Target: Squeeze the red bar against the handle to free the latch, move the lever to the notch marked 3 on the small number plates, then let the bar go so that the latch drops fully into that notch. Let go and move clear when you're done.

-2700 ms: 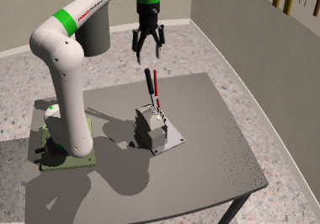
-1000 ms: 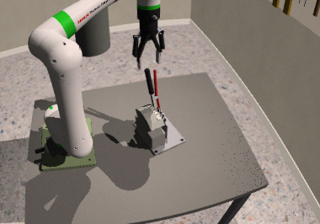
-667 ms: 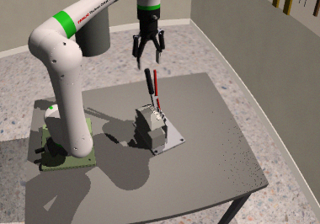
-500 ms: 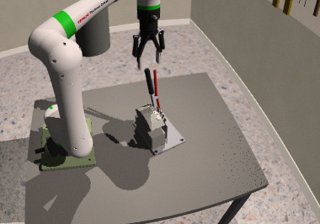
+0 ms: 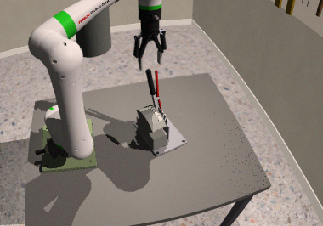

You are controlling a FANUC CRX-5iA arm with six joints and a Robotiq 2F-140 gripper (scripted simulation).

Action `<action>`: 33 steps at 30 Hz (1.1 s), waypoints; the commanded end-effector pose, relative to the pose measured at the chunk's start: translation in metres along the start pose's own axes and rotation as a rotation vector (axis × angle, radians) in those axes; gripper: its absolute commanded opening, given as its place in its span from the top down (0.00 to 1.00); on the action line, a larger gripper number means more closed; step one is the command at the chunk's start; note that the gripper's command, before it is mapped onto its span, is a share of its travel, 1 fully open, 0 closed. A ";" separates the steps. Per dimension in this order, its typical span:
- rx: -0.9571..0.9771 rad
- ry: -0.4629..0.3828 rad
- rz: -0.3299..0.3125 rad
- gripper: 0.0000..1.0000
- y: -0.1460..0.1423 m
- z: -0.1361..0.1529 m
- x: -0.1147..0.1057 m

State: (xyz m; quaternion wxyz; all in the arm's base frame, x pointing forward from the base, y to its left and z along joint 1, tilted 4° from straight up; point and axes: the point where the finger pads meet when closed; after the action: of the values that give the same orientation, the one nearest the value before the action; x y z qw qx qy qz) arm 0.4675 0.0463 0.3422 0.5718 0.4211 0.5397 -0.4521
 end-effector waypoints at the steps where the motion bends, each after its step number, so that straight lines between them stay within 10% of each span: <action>1: 0.000 0.000 0.000 0.43 0.000 0.000 0.000; 33: 0.000 0.000 0.000 0.43 0.000 0.000 0.013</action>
State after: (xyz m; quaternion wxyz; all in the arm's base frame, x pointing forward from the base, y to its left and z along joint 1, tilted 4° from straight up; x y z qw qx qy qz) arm 0.4676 0.0457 0.3325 0.5718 0.4211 0.5397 -0.4522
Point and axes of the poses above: the point where the finger pads meet when closed, its own x axis out along the fingers, its own y axis across the jaws, z = x × y, and after that the axes turned 8 degrees about -x, right-handed
